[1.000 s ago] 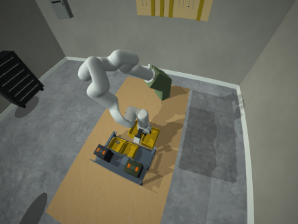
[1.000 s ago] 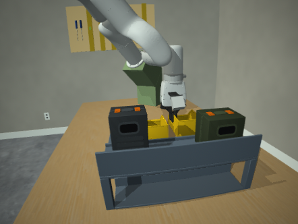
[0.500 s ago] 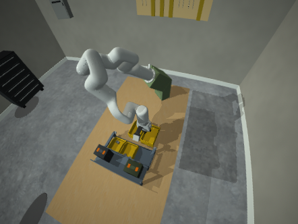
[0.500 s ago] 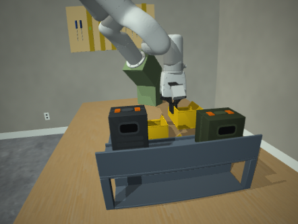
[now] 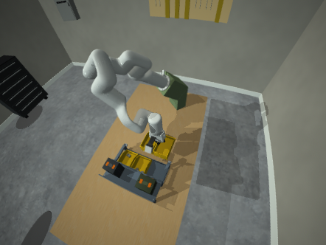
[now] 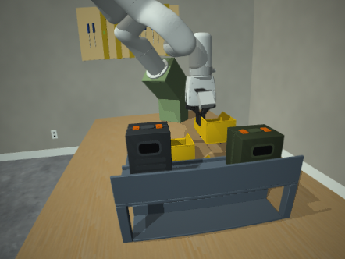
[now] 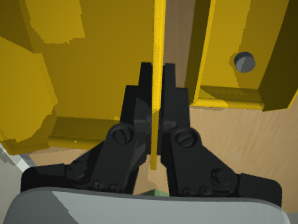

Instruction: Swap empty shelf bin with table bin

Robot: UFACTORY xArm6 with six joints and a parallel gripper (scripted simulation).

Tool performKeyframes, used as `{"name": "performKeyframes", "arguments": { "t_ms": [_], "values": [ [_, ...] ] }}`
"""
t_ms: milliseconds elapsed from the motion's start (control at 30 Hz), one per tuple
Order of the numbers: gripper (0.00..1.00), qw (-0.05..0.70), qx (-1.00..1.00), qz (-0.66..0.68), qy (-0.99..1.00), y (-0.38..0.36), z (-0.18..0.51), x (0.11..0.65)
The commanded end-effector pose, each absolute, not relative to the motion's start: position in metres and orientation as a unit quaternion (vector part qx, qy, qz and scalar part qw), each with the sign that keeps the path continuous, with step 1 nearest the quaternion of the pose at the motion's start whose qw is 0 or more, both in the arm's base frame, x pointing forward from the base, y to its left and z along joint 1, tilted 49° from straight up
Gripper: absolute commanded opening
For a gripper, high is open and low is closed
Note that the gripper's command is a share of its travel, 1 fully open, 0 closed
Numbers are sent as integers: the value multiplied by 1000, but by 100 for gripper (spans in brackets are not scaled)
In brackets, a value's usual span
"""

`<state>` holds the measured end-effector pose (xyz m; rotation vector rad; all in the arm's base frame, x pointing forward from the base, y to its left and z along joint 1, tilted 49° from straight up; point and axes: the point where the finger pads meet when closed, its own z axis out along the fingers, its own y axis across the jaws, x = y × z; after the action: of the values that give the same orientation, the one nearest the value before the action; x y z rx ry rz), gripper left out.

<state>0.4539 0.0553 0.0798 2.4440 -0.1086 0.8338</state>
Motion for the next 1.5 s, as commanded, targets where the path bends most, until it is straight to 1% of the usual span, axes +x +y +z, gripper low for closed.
{"name": "performKeyframes", "arguments": {
  "t_ms": [0,800,1000,1267,1333,1467],
  "values": [
    [0,274,909,311,-40,57,82,453],
    [0,274,909,311,-40,47,86,450],
    [0,274,909,311,-40,20,99,439],
    [0,274,909,311,-40,-41,129,415],
    [0,274,909,311,-40,-41,129,415],
    [0,274,909,311,-40,-74,145,403]
  ]
}}
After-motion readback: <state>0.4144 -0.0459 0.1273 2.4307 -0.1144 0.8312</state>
